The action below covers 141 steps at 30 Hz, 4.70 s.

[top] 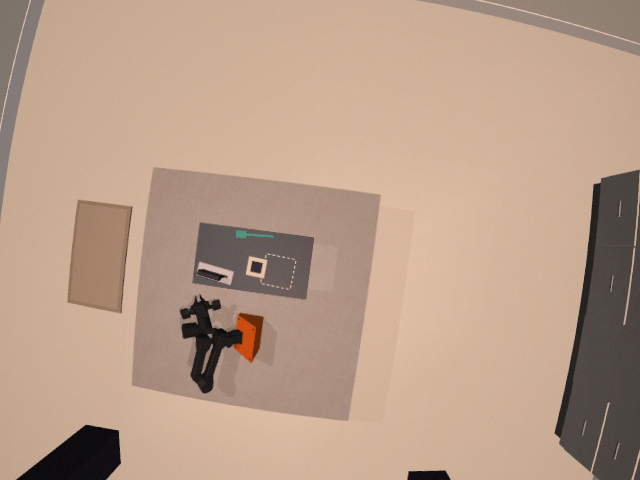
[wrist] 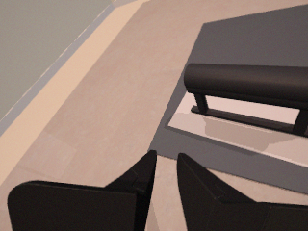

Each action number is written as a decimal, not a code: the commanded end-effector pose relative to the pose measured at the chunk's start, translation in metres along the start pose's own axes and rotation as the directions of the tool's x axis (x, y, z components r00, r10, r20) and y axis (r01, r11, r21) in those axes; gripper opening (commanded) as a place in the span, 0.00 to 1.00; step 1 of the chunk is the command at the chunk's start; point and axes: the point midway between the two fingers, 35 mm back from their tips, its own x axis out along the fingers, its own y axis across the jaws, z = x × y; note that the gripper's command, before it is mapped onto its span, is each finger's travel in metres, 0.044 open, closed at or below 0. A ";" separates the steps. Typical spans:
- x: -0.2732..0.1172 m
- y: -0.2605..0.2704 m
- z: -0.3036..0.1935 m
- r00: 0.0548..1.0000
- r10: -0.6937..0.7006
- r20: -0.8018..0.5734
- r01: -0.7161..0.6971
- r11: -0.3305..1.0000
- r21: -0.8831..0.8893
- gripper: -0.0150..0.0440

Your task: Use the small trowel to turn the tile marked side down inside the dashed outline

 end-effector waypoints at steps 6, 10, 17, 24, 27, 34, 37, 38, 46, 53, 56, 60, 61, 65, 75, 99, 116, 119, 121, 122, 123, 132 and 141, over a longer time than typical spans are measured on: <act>0.000 0.000 0.000 1.000 0.000 0.000 0.000 1.000 0.000 0.42; 0.000 0.000 0.000 1.000 0.000 0.000 0.000 1.000 0.000 0.42; 0.000 0.000 0.000 1.000 0.000 0.000 0.000 1.000 0.000 0.42; 0.000 0.000 0.000 1.000 0.000 0.000 0.000 1.000 0.000 0.25; 0.000 0.000 0.000 1.000 0.000 0.000 0.000 1.000 0.000 0.25; 0.000 0.000 0.000 1.000 0.000 0.000 0.000 1.000 0.000 0.25; 0.000 0.000 0.000 1.000 0.000 0.000 0.000 1.000 0.000 0.30; 0.000 0.000 0.000 1.000 0.000 0.000 0.000 1.000 0.000 0.34; -0.006 0.005 0.007 1.000 -0.001 0.000 0.001 1.000 0.000 0.69; -0.001 0.003 0.014 0.999 -0.040 0.024 0.043 0.992 -0.120 0.76; 0.002 0.001 0.018 0.997 -0.064 0.035 0.069 0.980 -0.185 0.76; 0.005 -0.001 0.022 0.994 -0.098 0.049 0.108 0.956 -0.273 0.76; 0.006 -0.002 0.023 0.993 -0.107 0.052 0.117 0.948 -0.295 0.76; 0.010 -0.005 0.027 0.988 -0.143 0.064 0.157 0.911 -0.381 0.76; 0.019 -0.014 0.036 0.967 -0.242 0.084 0.245 0.771 -0.589 0.76; 0.038 -0.040 0.047 0.861 -0.498 0.104 0.233 0.206 -0.950 0.76; 0.045 -0.053 0.048 0.782 -0.614 0.111 0.060 -0.103 -0.993 0.76; 0.048 -0.055 0.049 0.782 -0.614 0.111 0.060 -0.103 -0.993 0.76; 0.051 -0.057 0.050 0.782 -0.613 0.111 0.060 -0.103 -0.993 0.76; 0.052 -0.058 0.050 0.782 -0.613 0.111 0.060 -0.103 -0.993 0.76; 0.054 -0.059 0.050 0.782 -0.613 0.111 0.060 -0.103 -0.993 0.76; 0.066 -0.067 0.053 0.782 -0.613 0.111 0.060 -0.104 -0.993 0.76; 0.077 -0.077 0.053 0.782 -0.613 0.109 0.057 -0.104 -0.993 0.76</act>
